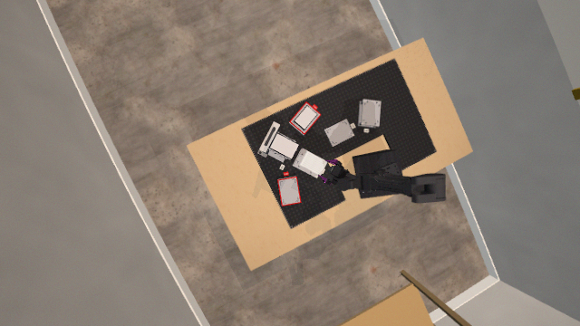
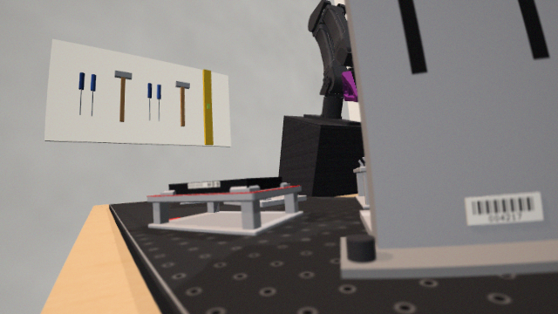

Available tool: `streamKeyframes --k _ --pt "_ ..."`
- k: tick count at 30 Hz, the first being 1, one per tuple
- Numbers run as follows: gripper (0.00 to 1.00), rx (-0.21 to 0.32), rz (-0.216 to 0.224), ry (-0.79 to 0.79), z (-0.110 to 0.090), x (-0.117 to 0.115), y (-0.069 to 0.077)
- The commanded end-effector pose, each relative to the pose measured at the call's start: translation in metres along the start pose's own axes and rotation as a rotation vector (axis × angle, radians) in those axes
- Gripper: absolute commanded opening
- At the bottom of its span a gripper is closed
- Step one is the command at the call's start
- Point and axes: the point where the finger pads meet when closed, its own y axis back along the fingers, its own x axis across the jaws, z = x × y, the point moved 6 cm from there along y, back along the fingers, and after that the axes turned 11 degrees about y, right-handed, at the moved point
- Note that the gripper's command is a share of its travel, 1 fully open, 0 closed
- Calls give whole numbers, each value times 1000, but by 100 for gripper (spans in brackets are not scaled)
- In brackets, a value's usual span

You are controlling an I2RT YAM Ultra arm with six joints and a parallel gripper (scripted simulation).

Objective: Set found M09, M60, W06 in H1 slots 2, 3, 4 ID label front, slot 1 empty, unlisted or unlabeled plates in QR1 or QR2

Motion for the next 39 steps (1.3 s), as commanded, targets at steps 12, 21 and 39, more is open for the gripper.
streamKeyframes --k 12,21,39 --pt "86 19 -7 8 6 -2 8" --pt "86 19 -7 8 12 -4 15" --pt "86 19 -7 8 14 -4 16"
